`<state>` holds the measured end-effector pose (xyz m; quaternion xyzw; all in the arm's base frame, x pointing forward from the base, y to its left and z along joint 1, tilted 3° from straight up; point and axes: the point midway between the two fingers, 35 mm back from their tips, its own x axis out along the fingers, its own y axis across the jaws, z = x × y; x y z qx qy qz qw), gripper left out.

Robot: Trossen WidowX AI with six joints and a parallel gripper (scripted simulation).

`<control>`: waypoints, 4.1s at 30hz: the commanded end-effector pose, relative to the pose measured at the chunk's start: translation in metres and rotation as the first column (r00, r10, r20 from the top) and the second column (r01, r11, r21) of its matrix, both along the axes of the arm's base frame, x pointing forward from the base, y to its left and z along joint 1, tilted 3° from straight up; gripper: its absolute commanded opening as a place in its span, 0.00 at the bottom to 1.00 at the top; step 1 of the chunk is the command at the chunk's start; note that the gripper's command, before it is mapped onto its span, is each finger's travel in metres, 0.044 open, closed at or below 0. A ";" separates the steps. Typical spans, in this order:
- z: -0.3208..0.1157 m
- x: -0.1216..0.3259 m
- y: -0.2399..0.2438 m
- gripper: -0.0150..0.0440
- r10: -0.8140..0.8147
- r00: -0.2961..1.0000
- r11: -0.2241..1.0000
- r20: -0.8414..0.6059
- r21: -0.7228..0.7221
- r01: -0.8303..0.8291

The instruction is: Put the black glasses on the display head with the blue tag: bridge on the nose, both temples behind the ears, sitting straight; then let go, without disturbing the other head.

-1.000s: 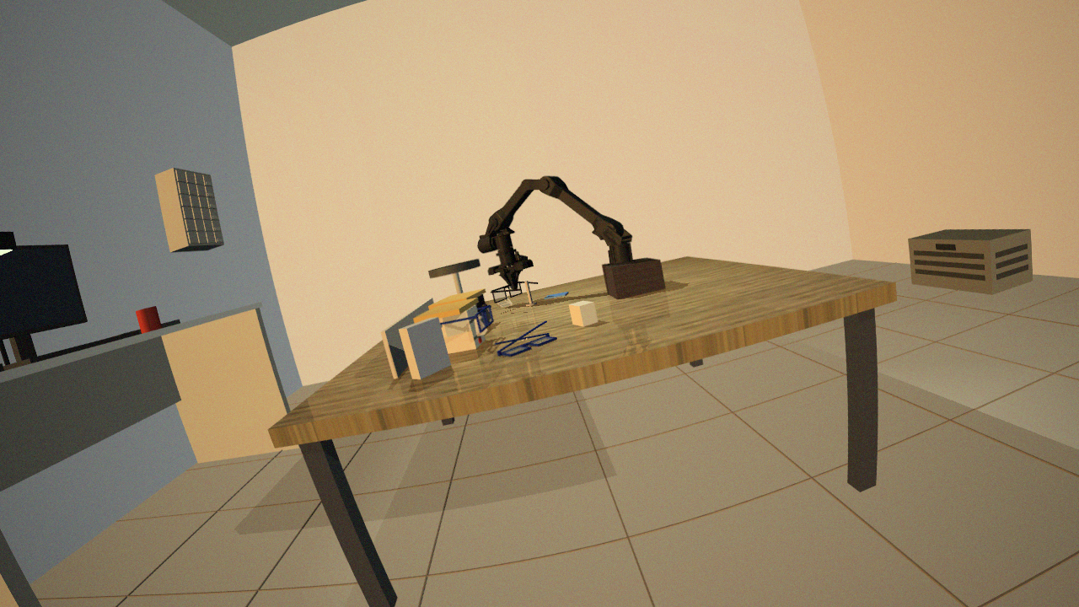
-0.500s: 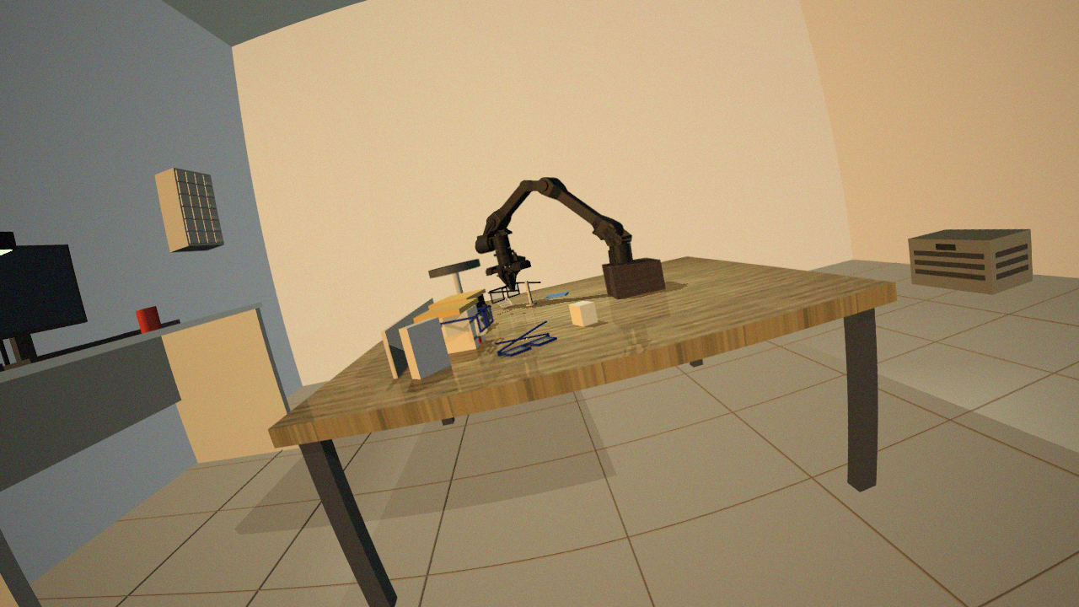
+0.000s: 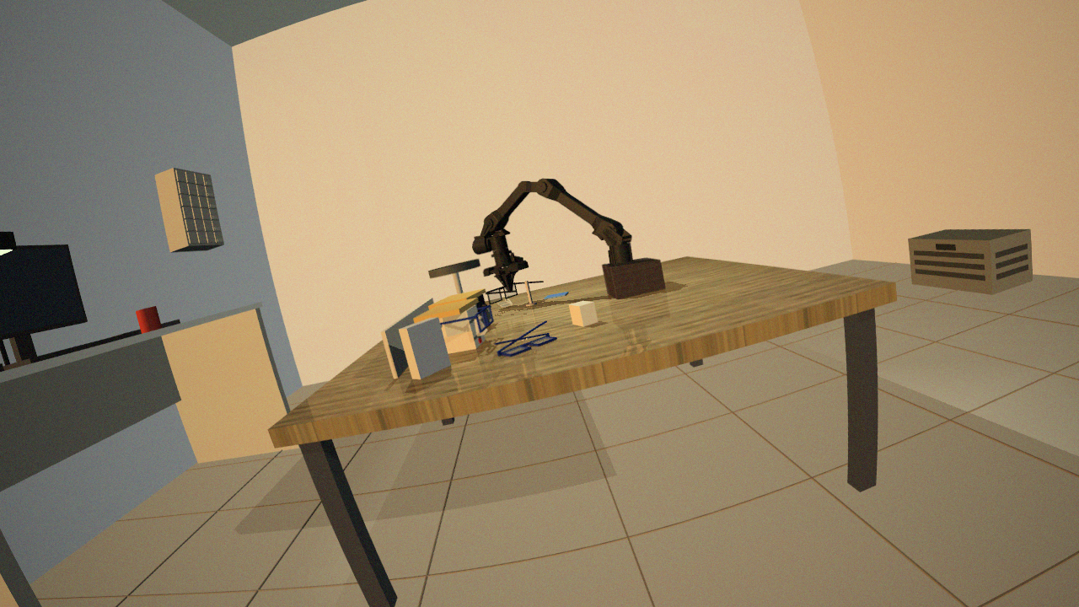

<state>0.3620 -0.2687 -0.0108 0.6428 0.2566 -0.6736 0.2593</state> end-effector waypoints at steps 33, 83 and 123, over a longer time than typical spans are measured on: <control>0.002 0.003 0.000 0.25 -0.005 1.000 1.000 0.011 0.000 0.005; 0.071 -0.024 0.097 0.25 -0.005 1.000 1.000 0.010 0.008 0.005; 0.048 -0.082 0.182 0.25 -0.005 1.000 1.000 0.004 0.015 0.005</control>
